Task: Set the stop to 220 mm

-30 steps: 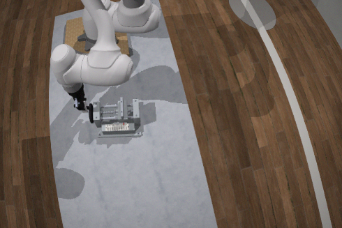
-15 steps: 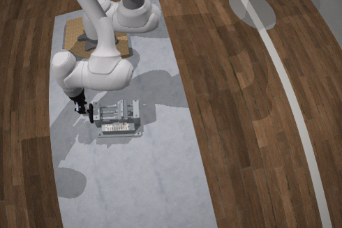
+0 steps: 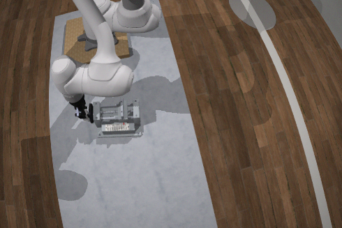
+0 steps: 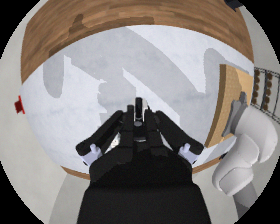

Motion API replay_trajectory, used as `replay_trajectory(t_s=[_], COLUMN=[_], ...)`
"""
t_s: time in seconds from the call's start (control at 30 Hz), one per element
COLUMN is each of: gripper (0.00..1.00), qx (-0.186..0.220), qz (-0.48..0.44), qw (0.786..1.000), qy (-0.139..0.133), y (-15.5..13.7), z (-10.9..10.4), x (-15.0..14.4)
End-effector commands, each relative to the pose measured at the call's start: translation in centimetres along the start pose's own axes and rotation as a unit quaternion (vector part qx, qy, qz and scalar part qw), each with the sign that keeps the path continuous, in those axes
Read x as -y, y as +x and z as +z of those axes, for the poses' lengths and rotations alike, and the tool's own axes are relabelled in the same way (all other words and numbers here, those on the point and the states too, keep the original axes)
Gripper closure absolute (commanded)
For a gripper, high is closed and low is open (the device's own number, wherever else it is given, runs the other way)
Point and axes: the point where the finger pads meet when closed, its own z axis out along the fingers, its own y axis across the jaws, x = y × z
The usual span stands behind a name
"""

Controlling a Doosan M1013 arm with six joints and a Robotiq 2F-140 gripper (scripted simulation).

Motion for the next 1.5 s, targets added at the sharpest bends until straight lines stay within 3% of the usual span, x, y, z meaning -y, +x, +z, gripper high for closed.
replay_trajectory(t_s=[0.0, 0.23, 0.57, 1.47], gripper=[0.96, 0.96, 0.96, 0.96], qx=[0.0, 0.0, 0.0, 0.0], qz=[0.0, 0.0, 0.0, 0.0], qw=[1.0, 1.0, 1.0, 1.0], qy=[0.001, 0.001, 0.001, 0.001], y=[0.0, 0.0, 0.0, 0.0], z=[-0.1, -0.7, -3.2, -6.0], x=[1.1, 2.2, 3.2, 0.6])
